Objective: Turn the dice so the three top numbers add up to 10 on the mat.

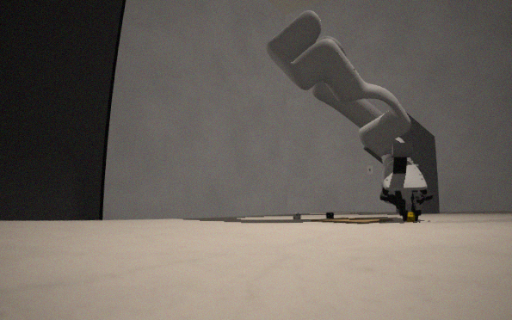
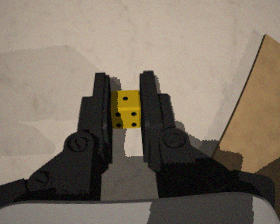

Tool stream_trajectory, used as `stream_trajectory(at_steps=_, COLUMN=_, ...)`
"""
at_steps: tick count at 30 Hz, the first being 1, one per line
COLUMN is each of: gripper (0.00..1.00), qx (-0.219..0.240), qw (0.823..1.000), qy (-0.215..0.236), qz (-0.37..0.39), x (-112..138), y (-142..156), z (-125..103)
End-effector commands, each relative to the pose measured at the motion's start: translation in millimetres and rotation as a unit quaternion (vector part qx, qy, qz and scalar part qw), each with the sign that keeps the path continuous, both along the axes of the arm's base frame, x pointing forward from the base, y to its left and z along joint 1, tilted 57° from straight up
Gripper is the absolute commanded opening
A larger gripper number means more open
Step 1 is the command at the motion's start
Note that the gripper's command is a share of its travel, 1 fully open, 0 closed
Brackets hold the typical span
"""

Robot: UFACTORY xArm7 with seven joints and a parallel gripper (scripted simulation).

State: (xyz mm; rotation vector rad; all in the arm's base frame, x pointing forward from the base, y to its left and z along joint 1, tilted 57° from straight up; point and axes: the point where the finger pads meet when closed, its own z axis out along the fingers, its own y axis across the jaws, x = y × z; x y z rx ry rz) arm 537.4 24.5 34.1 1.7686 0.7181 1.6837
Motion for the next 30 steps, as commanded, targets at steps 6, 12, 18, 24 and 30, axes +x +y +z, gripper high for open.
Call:
stream_trajectory(at_steps=6, gripper=0.11, qx=0.001, qw=1.000, qy=0.000, qz=0.001, x=-0.2, y=1.6, z=0.0)
stream_trajectory(at_steps=12, gripper=0.11, qx=0.001, qw=1.000, qy=0.000, qz=0.001, x=-0.2, y=1.6, z=0.0)
stream_trajectory(at_steps=18, gripper=0.15, qx=0.001, qw=1.000, qy=0.000, qz=0.001, x=-0.2, y=1.6, z=0.0)
stream_trajectory(at_steps=24, gripper=0.23, qx=0.001, qw=1.000, qy=0.000, qz=0.001, x=-0.2, y=1.6, z=0.0)
stream_trajectory(at_steps=30, gripper=0.31, qx=0.001, qw=1.000, qy=0.000, qz=0.001, x=-0.2, y=1.6, z=0.0)
